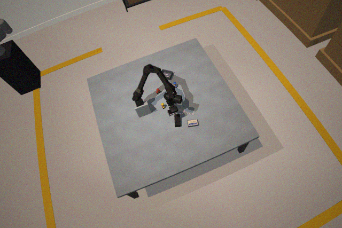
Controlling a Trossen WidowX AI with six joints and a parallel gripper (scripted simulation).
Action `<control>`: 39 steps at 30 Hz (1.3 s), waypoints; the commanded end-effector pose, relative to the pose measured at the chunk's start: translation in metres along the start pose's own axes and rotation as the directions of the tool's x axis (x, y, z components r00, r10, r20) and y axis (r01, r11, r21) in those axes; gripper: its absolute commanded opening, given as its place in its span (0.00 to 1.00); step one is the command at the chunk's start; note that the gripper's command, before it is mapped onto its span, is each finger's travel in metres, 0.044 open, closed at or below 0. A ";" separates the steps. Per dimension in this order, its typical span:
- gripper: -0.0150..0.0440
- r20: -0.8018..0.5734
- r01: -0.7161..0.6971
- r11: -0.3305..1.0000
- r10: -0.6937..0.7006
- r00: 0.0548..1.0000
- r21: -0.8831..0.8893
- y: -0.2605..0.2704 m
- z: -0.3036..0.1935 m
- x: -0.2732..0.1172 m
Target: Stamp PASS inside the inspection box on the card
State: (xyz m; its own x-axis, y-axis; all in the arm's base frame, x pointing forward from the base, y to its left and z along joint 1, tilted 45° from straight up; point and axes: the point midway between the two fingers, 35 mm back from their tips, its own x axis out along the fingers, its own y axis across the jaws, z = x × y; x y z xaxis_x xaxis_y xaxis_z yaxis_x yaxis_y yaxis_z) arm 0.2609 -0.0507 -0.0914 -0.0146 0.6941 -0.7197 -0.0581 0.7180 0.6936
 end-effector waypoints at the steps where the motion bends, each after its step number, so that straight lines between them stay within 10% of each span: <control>1: 0.25 0.001 0.005 1.000 -0.005 1.000 -0.006 0.000 0.001 -0.008; 39: 0.25 0.003 0.007 0.829 -0.011 1.000 0.560 0.139 0.062 -0.018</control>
State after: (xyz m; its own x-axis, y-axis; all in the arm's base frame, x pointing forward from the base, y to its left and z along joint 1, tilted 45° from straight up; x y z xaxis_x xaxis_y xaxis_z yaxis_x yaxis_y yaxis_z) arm 0.3123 0.0272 0.0073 -0.0116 0.6815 -0.7317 0.4590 0.6538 0.6016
